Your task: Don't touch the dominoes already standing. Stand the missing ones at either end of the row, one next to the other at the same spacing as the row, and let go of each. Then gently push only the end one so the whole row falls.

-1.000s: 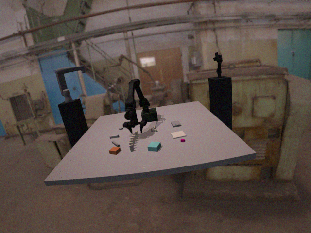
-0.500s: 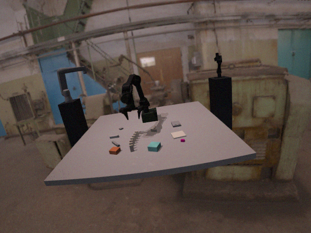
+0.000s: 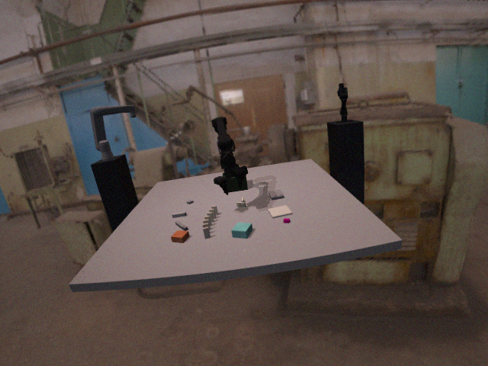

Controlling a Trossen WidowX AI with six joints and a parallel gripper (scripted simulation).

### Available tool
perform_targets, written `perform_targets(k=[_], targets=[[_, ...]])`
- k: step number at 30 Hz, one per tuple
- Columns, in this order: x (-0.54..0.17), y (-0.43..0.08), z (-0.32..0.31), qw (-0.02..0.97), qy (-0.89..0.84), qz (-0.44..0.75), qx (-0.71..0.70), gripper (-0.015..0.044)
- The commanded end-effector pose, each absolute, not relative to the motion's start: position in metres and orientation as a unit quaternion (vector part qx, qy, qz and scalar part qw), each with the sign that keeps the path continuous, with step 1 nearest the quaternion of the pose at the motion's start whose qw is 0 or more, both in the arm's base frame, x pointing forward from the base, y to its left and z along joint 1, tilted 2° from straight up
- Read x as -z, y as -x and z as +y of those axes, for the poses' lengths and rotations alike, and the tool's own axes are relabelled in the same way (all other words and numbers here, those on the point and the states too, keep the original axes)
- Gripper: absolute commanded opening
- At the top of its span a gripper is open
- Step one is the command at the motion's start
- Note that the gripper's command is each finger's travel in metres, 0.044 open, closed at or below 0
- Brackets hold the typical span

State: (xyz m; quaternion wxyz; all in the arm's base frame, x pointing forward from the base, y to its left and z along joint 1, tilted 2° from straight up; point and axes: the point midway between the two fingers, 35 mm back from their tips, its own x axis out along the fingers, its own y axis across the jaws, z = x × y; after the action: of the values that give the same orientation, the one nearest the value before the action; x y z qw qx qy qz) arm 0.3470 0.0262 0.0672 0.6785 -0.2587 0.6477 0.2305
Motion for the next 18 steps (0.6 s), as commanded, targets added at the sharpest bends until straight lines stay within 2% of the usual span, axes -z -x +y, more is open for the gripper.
perform_targets(k=[1, 12, 18], targets=[[-0.044, -0.323, 0.066, 0.615, 0.388, 0.590, -0.352, 0.0440], [-0.043, -0.325, 0.067, 0.615, 0.388, 0.589, -0.352, 0.0440], [0.014, -0.328, 0.066, 0.615, 0.388, 0.590, -0.352, 0.0440]])
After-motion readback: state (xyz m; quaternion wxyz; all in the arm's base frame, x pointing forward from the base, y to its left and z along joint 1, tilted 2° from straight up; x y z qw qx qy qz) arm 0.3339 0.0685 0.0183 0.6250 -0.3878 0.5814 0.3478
